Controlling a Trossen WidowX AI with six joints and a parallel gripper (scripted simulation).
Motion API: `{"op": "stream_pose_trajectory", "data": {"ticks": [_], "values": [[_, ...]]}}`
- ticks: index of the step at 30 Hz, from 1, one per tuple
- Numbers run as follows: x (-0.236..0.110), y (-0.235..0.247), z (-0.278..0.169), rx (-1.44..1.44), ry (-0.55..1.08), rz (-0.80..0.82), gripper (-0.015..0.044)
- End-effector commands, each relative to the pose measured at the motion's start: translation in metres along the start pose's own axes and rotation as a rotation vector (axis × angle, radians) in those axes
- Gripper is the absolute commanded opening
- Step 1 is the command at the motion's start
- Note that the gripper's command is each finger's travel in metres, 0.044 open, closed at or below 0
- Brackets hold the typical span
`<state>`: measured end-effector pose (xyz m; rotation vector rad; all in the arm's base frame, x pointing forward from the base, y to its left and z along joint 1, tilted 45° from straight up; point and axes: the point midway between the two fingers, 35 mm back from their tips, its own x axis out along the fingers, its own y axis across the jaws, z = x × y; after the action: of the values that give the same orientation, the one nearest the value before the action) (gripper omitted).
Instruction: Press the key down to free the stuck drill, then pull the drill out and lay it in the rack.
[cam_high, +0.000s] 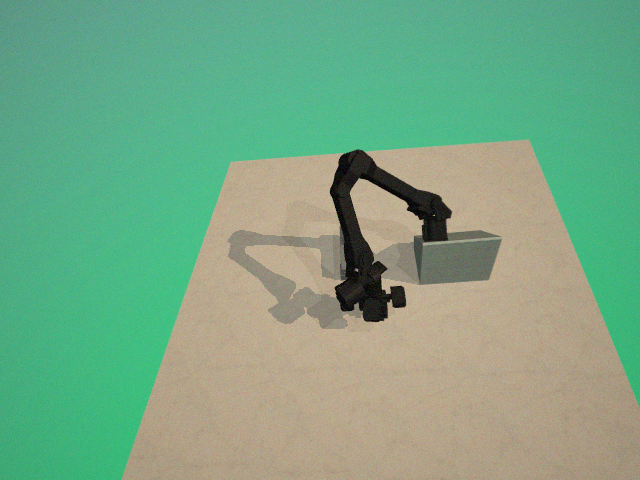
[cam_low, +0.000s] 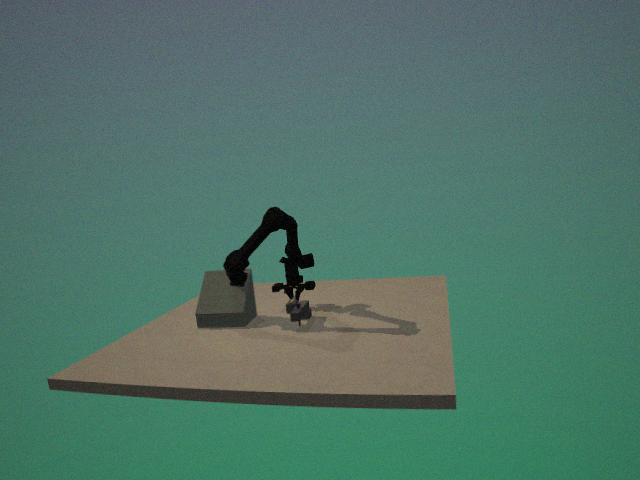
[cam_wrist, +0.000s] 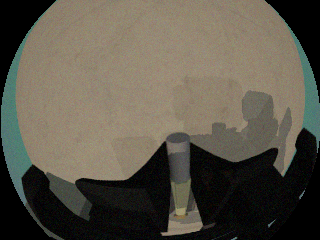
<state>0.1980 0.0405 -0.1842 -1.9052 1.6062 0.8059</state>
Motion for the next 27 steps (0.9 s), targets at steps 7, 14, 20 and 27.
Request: {"op": "stream_pose_trajectory", "data": {"ticks": [7, 14, 20, 27], "values": [[0.0087, 0.0022, -0.0025, -0.003, 0.011, 0.006, 0.0000], [0.0088, 0.0027, -0.0031, -0.003, 0.011, 0.006, 0.0000], [0.0088, 0.0028, -0.0035, -0.003, 0.011, 0.006, 0.0000], [0.0088, 0.0028, -0.0037, -0.003, 0.011, 0.006, 0.0000]]}}
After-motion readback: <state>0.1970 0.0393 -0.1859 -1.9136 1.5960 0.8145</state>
